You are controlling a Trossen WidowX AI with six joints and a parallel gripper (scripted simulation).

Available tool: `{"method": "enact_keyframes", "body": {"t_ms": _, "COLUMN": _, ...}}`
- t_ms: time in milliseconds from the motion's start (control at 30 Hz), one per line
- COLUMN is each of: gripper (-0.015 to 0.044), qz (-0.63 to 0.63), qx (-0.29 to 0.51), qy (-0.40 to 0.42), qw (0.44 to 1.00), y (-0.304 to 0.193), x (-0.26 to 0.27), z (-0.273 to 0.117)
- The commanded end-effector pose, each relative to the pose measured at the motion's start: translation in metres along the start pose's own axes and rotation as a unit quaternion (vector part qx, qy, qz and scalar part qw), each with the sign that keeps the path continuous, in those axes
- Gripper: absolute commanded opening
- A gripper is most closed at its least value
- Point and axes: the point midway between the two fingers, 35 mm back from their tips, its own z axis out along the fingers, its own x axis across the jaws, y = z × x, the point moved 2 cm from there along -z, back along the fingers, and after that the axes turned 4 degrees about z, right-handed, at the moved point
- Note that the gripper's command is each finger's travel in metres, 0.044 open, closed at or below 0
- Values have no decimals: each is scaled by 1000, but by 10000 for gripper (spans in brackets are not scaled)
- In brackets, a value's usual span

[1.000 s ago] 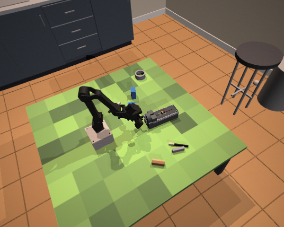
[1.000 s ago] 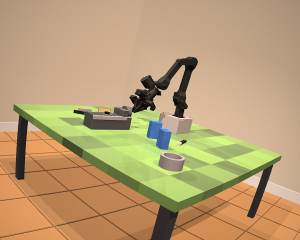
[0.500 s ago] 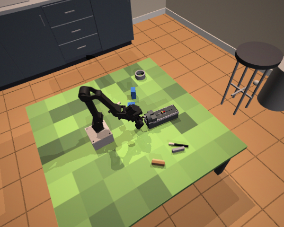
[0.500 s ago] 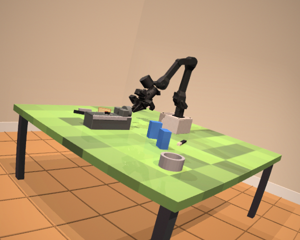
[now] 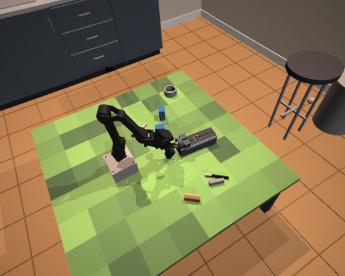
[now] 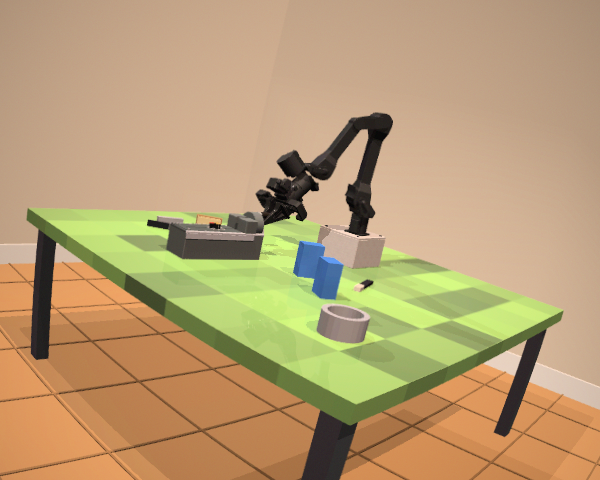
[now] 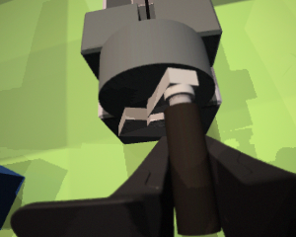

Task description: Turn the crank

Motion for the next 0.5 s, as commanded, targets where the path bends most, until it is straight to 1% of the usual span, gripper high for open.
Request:
{"method": "enact_keyframes", "body": {"t_ms": 0, "gripper": 0, "qz": 2, "qx": 2, "qy": -11, "qw": 1000, "y": -2, "x": -8, "z": 2}}
{"method": "enact_keyframes", "body": {"t_ms": 467, "gripper": 0, "qz": 1, "qx": 2, "qy": -11, "qw": 1000, "y": -14, "x": -20, "z": 15}}
